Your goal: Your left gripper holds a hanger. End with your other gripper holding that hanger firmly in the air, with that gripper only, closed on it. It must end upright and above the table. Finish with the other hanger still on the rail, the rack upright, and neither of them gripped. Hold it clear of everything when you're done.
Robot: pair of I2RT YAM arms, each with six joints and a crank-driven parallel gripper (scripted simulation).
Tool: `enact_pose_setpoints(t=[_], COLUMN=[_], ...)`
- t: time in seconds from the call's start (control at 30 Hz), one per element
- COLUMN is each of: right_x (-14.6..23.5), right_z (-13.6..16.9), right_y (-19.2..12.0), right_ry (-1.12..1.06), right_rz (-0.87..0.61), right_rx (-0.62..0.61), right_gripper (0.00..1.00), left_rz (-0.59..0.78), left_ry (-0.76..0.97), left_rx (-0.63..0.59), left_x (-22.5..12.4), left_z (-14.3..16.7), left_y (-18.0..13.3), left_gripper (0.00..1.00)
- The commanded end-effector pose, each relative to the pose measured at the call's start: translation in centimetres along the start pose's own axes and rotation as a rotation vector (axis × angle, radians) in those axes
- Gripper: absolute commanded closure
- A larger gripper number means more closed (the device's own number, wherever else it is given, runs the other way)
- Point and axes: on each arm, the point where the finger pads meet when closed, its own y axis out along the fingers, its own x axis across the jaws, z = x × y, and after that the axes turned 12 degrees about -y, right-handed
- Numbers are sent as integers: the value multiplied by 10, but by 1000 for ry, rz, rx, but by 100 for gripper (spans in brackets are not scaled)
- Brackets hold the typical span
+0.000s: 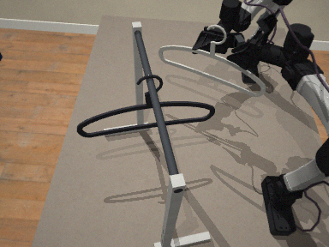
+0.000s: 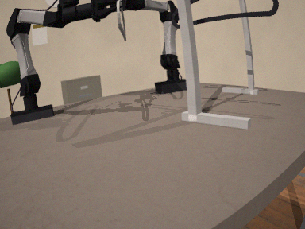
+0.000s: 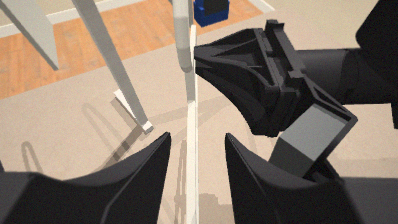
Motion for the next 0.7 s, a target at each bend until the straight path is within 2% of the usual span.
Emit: enact_pose_setpoints(t=[0.0, 0.33, 0.67], right_x=[-12, -12, -12], right_z=[-1, -1, -1], right_y=[4, 4, 4], right_ry=[-14, -14, -14], right_rz=[27, 27, 27], right_rx=[-2, -2, -2], right_gripper=[100, 100, 100], left_rz=[-37, -34, -38], left_ry=[-8, -18, -8], left_rx=[-7, -13, -8], left_x=[8, 6, 5], left_z=[-2, -6, -3], left_y=[-29, -63, -61], left_gripper=[54, 54, 54])
